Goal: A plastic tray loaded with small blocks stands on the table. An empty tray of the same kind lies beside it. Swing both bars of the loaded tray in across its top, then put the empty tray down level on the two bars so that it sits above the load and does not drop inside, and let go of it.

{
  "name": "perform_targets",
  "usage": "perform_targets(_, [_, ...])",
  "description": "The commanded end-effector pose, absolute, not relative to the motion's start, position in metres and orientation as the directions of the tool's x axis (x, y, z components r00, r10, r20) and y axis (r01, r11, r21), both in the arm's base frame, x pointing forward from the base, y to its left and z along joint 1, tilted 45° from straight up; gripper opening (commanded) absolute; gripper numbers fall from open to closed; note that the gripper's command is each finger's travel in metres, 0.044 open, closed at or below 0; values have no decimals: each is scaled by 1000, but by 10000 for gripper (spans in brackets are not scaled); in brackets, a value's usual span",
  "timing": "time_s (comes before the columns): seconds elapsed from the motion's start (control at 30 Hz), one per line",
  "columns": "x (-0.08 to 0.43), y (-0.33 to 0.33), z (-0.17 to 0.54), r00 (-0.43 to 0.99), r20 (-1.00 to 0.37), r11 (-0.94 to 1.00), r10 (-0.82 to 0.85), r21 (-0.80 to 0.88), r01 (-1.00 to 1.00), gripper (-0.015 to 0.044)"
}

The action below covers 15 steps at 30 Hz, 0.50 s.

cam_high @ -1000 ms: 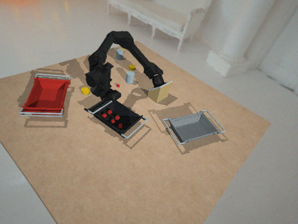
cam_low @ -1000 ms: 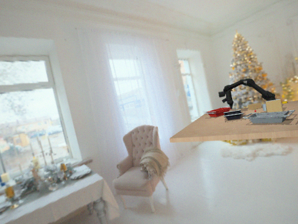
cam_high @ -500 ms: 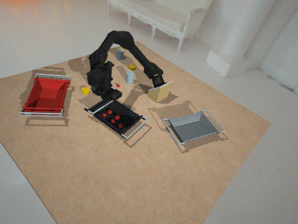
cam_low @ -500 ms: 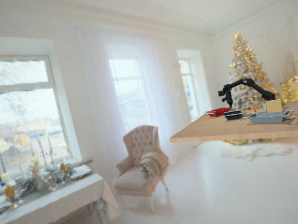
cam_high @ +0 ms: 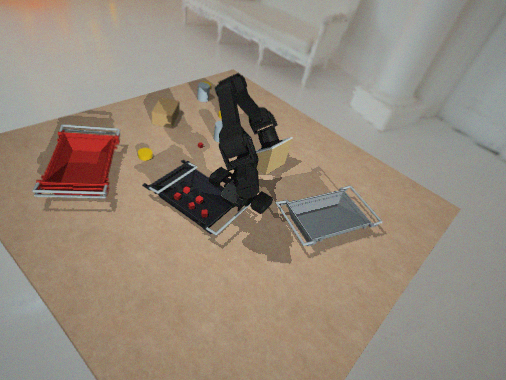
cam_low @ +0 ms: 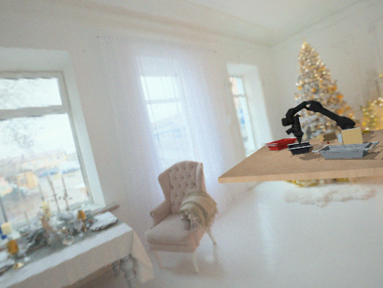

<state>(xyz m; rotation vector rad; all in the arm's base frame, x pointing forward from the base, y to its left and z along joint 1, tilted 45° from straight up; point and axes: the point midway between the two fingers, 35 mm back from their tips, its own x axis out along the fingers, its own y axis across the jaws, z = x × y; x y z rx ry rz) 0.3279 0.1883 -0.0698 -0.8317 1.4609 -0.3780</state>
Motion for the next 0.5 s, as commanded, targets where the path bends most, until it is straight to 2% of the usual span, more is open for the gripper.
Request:
perform_targets(0.0, [330,192,-72,118,-722,691,-682,-688,-220,82])
perform_targets(0.47, [335,170,-96,118,-722,691,-682,-689,-220,82])
